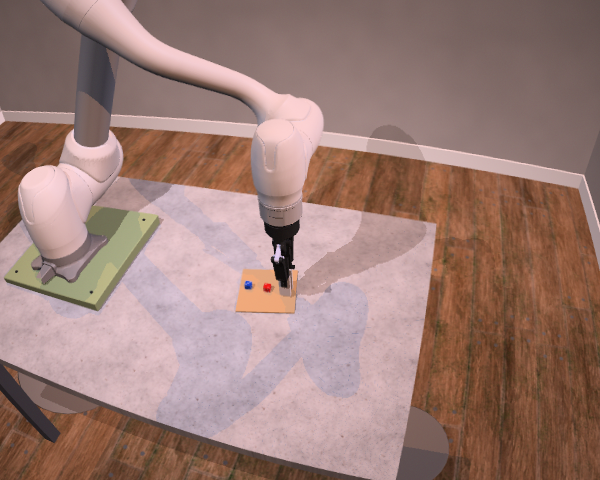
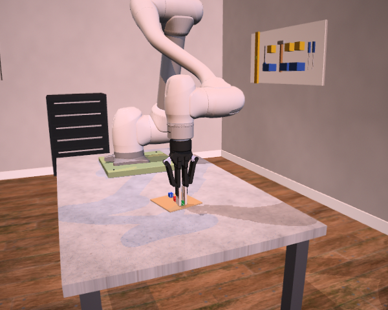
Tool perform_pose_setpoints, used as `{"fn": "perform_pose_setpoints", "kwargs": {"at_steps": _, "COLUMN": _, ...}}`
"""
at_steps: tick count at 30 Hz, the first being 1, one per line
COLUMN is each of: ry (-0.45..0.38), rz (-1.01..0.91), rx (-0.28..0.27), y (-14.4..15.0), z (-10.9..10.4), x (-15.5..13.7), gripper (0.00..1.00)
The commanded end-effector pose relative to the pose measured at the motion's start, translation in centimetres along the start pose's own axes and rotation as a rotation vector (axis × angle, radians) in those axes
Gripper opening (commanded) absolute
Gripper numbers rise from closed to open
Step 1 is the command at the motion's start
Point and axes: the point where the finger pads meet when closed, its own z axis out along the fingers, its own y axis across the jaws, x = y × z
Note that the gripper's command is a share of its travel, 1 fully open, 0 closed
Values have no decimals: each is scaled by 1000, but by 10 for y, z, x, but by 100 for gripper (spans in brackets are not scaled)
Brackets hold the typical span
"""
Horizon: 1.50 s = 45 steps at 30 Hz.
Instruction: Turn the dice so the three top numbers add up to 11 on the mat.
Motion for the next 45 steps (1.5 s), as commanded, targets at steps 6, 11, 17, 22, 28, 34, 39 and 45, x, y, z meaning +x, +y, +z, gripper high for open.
{"fn": "perform_pose_setpoints", "kwargs": {"at_steps": 6, "ry": 4, "rz": 0, "rx": -2, "y": -2, "z": 1, "x": 2, "gripper": 7}}
{"fn": "perform_pose_setpoints", "kwargs": {"at_steps": 11, "ry": 4, "rz": 0, "rx": -2, "y": -2, "z": 1, "x": 2, "gripper": 7}}
{"fn": "perform_pose_setpoints", "kwargs": {"at_steps": 17, "ry": 4, "rz": 0, "rx": -2, "y": -2, "z": 1, "x": 2, "gripper": 7}}
{"fn": "perform_pose_setpoints", "kwargs": {"at_steps": 22, "ry": 4, "rz": 0, "rx": -2, "y": -2, "z": 1, "x": 2, "gripper": 7}}
{"fn": "perform_pose_setpoints", "kwargs": {"at_steps": 28, "ry": 4, "rz": 0, "rx": -2, "y": -2, "z": 1, "x": 2, "gripper": 7}}
{"fn": "perform_pose_setpoints", "kwargs": {"at_steps": 34, "ry": 4, "rz": 0, "rx": -2, "y": -2, "z": 1, "x": 2, "gripper": 9}}
{"fn": "perform_pose_setpoints", "kwargs": {"at_steps": 39, "ry": 4, "rz": 0, "rx": -2, "y": -2, "z": 1, "x": 2, "gripper": 14}}
{"fn": "perform_pose_setpoints", "kwargs": {"at_steps": 45, "ry": 4, "rz": 0, "rx": -2, "y": -2, "z": 1, "x": 2, "gripper": 16}}
